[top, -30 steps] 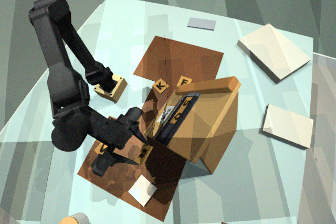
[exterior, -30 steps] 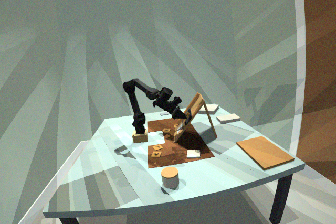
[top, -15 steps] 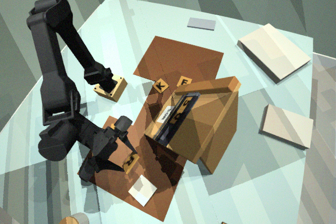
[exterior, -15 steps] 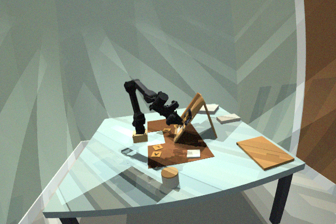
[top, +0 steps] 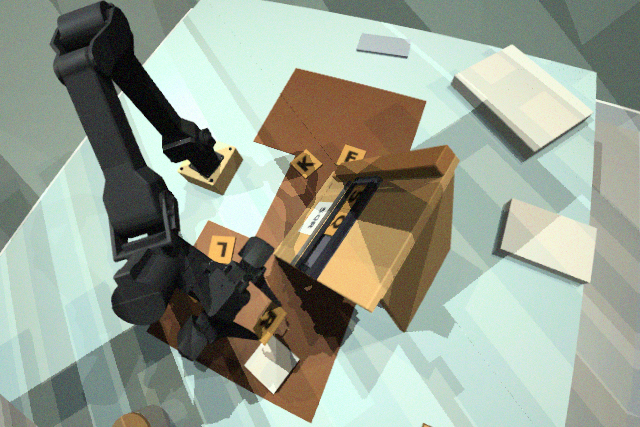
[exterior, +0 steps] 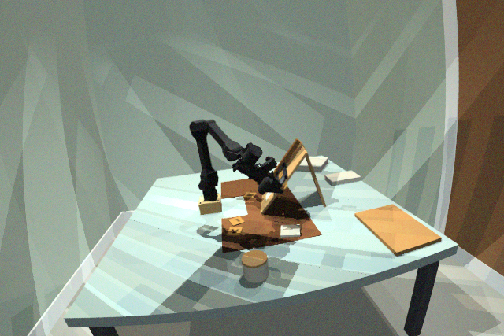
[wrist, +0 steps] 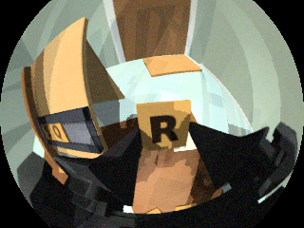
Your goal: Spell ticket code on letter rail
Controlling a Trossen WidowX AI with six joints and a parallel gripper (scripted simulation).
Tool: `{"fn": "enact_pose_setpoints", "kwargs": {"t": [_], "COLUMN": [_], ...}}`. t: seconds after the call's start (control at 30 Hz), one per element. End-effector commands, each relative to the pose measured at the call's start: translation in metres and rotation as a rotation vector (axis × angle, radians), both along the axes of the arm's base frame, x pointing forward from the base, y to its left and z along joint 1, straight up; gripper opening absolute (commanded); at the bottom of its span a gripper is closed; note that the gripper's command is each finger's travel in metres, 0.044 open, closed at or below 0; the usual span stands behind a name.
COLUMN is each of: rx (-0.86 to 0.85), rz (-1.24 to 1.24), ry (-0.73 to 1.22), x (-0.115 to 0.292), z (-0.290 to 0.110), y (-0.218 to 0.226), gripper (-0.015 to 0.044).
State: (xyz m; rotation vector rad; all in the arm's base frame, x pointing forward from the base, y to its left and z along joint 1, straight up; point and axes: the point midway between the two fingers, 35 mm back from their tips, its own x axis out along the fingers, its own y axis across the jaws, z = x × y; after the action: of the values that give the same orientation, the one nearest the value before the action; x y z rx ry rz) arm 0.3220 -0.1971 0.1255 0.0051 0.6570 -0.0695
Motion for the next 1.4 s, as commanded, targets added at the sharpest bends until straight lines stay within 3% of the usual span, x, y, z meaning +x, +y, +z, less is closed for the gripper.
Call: {"fn": "enact_pose_setpoints", "kwargs": {"t": [0.0, 1.37], "rx": [0.003, 0.005], "rz": [-0.005, -0.005], "ry": [0.002, 0.001], "x": [0.002, 0.002], "z": [-0.002, -0.002], "y": [0.0, 0.019], "gripper": [0.0, 0.0]}}
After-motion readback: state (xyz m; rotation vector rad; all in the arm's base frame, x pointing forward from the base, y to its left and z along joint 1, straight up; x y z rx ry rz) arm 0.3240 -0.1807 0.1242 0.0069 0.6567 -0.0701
